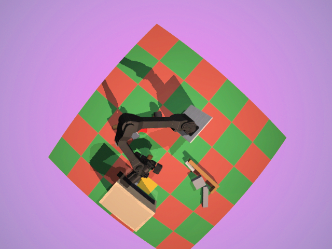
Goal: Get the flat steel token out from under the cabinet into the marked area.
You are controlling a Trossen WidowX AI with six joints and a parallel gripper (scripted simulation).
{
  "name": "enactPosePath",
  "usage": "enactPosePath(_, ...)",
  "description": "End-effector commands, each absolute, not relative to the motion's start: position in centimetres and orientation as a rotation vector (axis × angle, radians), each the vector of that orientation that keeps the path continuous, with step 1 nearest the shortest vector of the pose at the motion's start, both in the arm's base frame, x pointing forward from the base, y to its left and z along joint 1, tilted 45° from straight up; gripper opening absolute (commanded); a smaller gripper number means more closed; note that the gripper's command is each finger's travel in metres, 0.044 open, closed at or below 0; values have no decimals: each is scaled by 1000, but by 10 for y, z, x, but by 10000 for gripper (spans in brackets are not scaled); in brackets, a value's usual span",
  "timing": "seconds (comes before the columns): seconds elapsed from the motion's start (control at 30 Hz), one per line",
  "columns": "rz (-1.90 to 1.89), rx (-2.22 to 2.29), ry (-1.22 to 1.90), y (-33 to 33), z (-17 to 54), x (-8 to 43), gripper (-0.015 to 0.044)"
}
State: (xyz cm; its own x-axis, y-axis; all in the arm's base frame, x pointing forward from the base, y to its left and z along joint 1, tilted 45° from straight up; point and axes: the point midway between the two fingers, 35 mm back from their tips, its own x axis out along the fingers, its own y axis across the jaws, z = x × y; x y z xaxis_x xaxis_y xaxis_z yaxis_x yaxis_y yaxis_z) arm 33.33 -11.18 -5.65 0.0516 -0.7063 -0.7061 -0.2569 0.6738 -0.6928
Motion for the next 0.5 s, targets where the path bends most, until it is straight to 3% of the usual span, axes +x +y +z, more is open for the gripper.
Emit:
enactPosePath(0.0, -404, -833, 1533, -114, -57, 325, 0)
enactPosePath(0.47, -404, -833, 1534, -118, -54, 311, 0)
